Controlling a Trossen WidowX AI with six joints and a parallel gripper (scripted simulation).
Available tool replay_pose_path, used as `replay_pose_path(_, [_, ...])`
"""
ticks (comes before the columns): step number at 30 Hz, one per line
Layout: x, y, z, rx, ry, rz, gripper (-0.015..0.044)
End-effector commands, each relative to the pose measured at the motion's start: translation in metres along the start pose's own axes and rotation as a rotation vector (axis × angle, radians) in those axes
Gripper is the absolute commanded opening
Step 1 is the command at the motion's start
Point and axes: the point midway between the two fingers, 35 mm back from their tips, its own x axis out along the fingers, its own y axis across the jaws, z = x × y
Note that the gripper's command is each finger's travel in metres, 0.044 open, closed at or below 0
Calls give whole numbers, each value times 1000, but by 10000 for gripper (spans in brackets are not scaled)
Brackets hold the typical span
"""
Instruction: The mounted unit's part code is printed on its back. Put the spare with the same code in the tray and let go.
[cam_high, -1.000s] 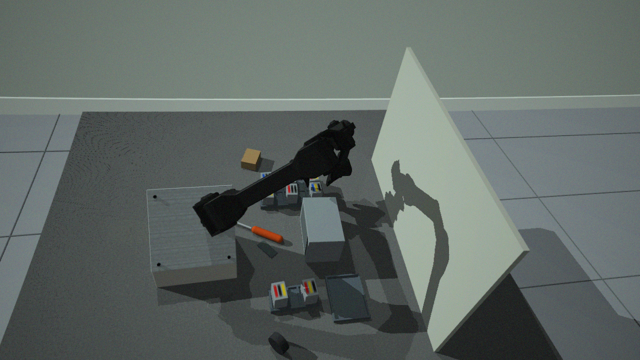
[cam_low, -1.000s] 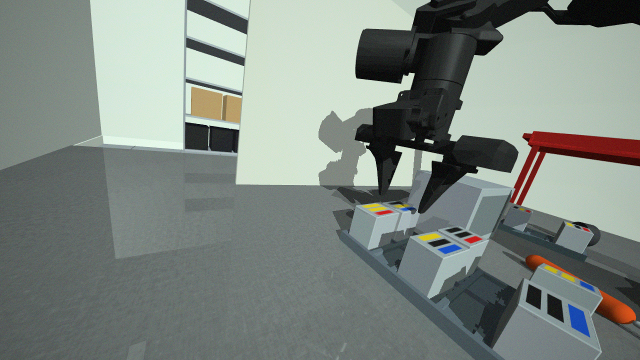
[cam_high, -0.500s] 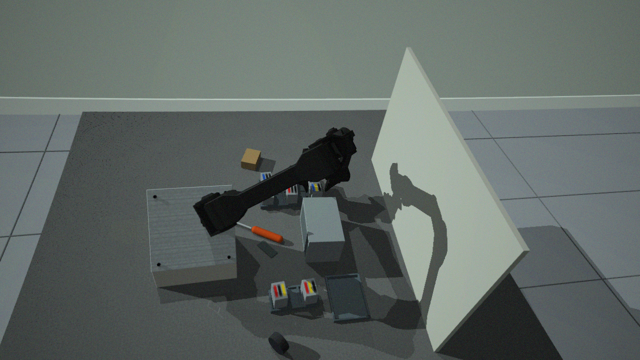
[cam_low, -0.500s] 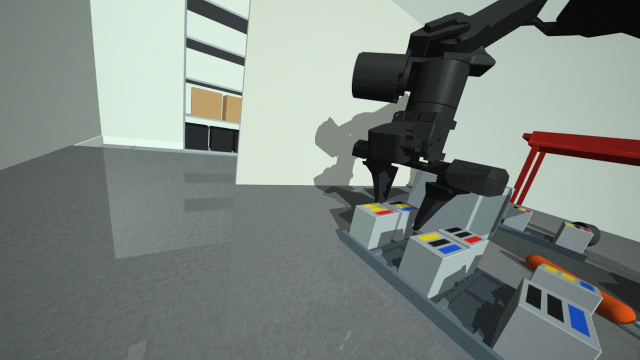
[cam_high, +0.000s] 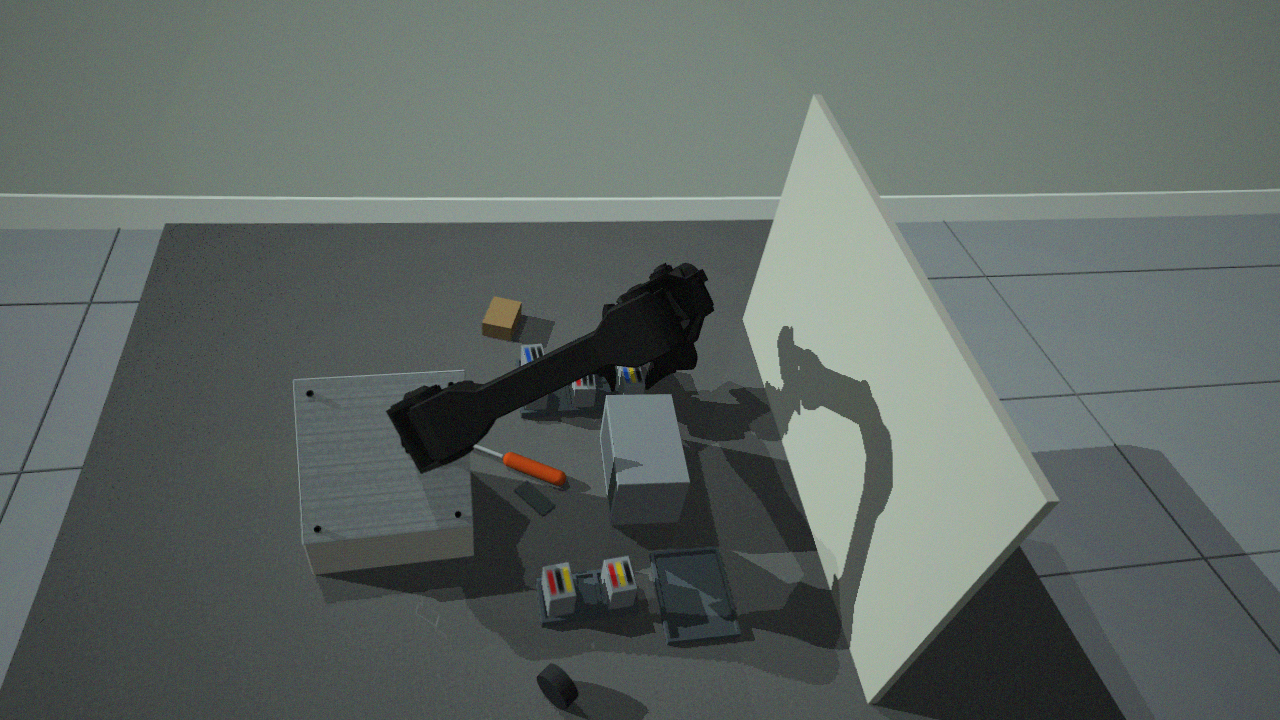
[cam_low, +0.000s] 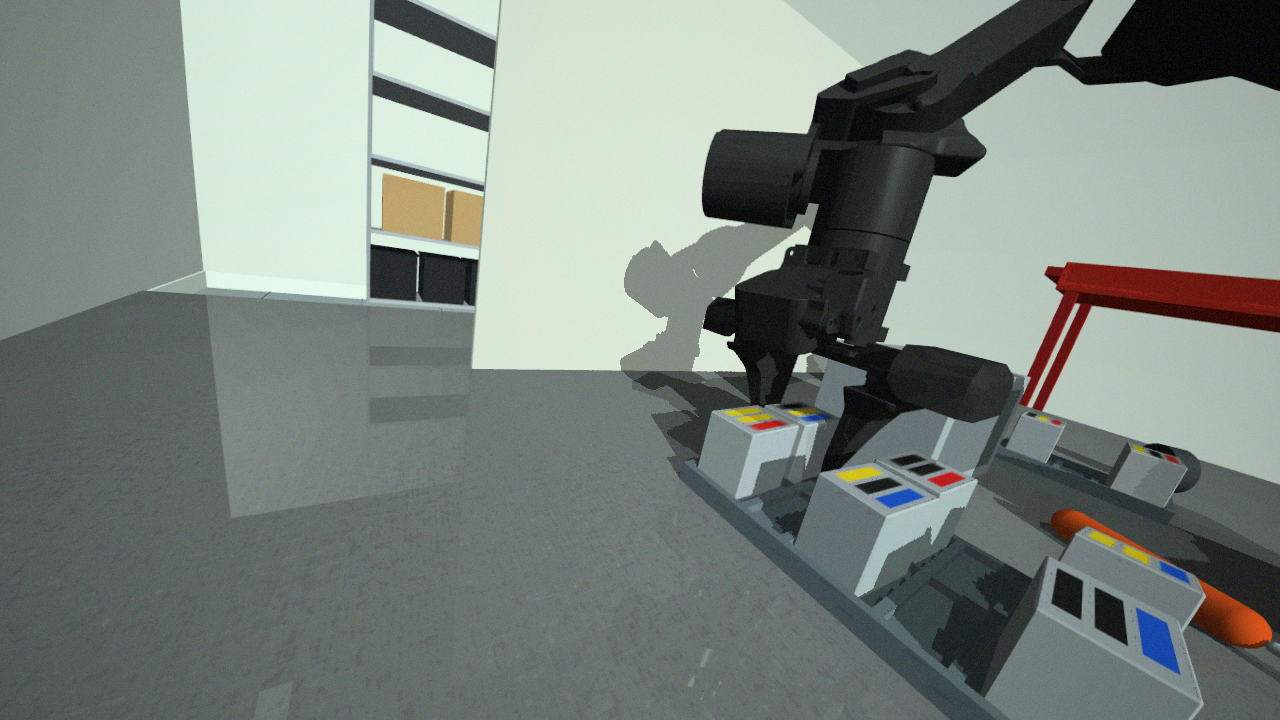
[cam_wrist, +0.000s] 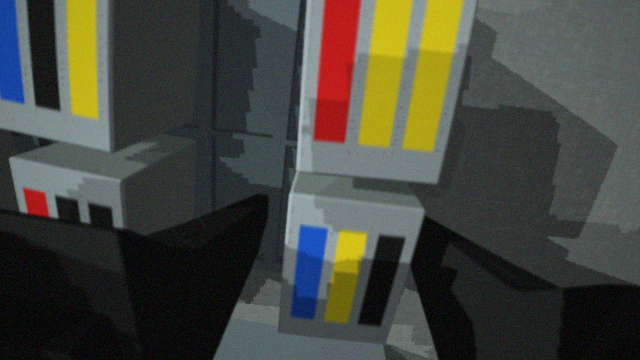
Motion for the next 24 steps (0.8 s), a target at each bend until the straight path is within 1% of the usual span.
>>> replay_pose_path(1, [0, 0, 0, 0, 0, 0, 195])
replay_pose_path(2, [0, 0, 0, 0, 0, 0, 169])
replay_pose_path(9, [0, 0, 0, 0, 0, 0, 122])
replay_pose_path(13, [0, 0, 0, 0, 0, 0, 17])
replay_pose_path(14, [0, 0, 0, 0, 0, 0, 0])
replay_pose_path(21, [0, 0, 0, 0, 0, 0, 0])
replay_pose_path(24, [-13, -1, 1, -1, -1, -1, 0])
